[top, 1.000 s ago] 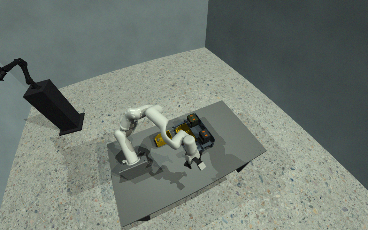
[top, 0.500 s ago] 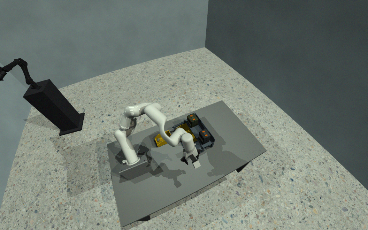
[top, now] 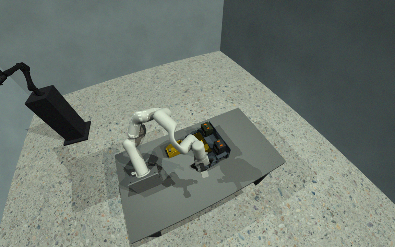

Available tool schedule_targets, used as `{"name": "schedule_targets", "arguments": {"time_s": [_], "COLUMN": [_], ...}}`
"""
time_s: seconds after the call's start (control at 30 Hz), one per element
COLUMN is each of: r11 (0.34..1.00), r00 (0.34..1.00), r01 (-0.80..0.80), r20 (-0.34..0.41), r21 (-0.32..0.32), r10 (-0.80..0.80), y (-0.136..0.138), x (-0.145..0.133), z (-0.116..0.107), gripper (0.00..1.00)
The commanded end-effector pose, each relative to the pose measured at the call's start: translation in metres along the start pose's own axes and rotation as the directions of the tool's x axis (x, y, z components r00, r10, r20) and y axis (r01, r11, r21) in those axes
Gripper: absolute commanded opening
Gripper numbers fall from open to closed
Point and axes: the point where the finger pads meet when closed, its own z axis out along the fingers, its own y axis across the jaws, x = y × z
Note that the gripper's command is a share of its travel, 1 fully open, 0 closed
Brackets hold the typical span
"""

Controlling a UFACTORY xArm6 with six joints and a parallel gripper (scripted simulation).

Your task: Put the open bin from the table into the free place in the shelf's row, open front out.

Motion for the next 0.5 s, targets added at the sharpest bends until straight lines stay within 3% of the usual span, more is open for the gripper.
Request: {"name": "schedule_targets", "arguments": {"time_s": [0.0, 0.07, 0.47], "r11": [0.99, 0.971, 0.971], "r00": [0.989, 0.969, 0.969], "r01": [-0.141, -0.24, -0.24], "r20": [0.035, 0.062, 0.062], "r21": [0.006, 0.005, 0.005], "r10": [0.14, 0.239, 0.239], "y": [0.006, 0.01, 0.01], "x": [-0.027, -0.047, -0.047], "z": [0.001, 0.003, 0.003], "gripper": [1.0, 1.0, 1.0]}}
